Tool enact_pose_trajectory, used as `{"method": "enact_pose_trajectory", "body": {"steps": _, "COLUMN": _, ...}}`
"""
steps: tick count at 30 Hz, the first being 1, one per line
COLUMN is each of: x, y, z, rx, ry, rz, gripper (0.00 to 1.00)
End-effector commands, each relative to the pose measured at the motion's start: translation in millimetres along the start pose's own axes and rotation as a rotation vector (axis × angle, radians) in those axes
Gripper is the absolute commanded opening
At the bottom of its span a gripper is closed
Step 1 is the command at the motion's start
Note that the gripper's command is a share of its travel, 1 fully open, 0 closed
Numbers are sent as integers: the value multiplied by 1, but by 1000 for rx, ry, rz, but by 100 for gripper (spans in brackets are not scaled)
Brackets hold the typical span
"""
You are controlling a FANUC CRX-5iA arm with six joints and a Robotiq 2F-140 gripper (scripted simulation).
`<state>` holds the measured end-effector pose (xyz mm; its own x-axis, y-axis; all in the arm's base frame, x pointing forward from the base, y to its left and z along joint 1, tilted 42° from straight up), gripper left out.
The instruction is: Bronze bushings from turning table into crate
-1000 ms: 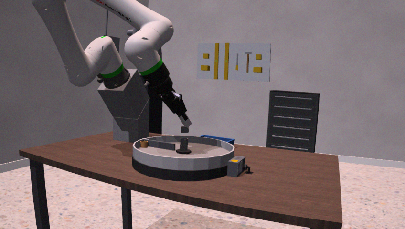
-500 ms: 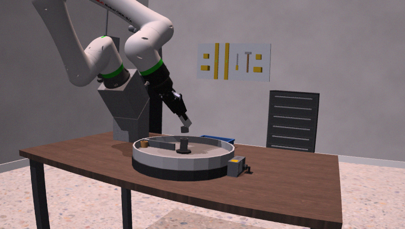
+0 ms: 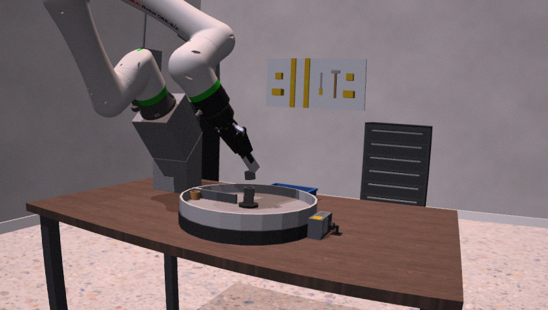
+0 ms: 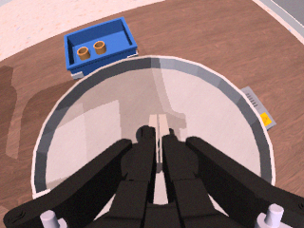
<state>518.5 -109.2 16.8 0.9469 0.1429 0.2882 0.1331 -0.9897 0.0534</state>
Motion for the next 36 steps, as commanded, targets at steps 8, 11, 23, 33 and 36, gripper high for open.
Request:
{"method": "enact_pose_trajectory", "body": {"steps": 8, "x": 0, "y": 0, "z": 0, "rx": 0, "ry": 0, "rz": 0, "gripper": 0}}
{"method": "enact_pose_trajectory", "body": {"steps": 11, "x": 0, "y": 3, "z": 3, "rx": 0, "ry": 0, "rz": 0, "gripper": 0}}
{"method": "enact_pose_trajectory", "body": {"steps": 23, "x": -3, "y": 14, "z": 16, "rx": 0, "ry": 0, "rz": 0, "gripper": 0}}
{"method": "enact_pose_trajectory", "body": {"steps": 33, "x": -3, "y": 14, "z": 16, "rx": 0, "ry": 0, "rz": 0, "gripper": 0}}
{"method": "enact_pose_trajectory", "body": {"steps": 36, "x": -3, "y": 14, "z": 16, "rx": 0, "ry": 0, "rz": 0, "gripper": 0}}
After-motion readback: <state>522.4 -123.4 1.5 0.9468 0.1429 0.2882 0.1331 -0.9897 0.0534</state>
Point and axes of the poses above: the point where the finger pads meet when closed, its own z axis out along the fingers, its own x axis across the jaws, y = z × x, the point moved 1 cm from there along -z, back along the fingers, and after that the axes turned 14 degrees about -z, right-handed, at the moved point
